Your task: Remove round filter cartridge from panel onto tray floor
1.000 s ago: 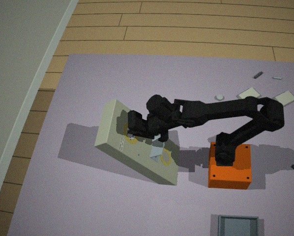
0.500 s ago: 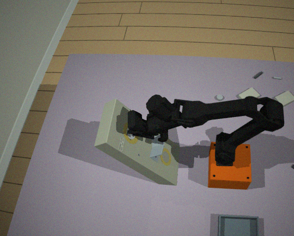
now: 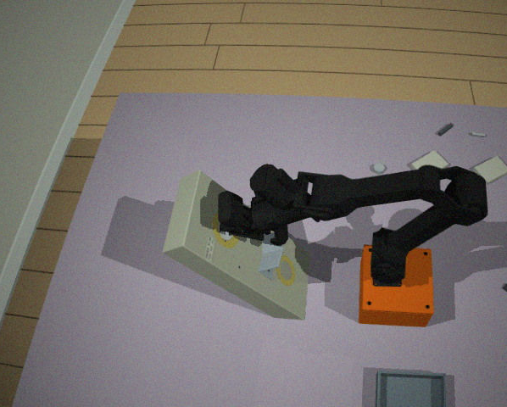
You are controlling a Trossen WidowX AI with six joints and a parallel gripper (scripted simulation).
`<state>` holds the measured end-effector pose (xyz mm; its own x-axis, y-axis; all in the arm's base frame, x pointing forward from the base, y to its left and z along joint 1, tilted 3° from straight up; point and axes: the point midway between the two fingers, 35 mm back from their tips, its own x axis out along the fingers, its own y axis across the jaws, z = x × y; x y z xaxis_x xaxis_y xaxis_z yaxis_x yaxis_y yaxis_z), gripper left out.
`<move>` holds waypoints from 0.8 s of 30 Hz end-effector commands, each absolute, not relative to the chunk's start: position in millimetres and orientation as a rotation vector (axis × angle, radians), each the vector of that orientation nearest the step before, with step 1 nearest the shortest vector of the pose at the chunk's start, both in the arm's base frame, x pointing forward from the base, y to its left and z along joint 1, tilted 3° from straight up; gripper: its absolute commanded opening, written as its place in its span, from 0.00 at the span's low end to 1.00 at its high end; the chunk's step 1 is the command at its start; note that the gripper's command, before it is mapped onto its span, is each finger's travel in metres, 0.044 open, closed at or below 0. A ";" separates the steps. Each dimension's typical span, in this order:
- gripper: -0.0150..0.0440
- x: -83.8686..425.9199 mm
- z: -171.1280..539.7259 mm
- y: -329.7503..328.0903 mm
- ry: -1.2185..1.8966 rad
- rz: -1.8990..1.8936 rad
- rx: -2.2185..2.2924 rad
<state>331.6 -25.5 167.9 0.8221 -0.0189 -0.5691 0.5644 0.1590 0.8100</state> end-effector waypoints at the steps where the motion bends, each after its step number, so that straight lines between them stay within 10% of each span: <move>1: 0.43 334.6 163.9 -25.7 0.491 -0.448 1.363; 24: 0.42 335.0 165.5 -25.6 0.486 -0.441 1.360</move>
<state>335.1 -25.7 165.4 0.8224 -0.0189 -0.5686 0.5640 0.1584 0.8105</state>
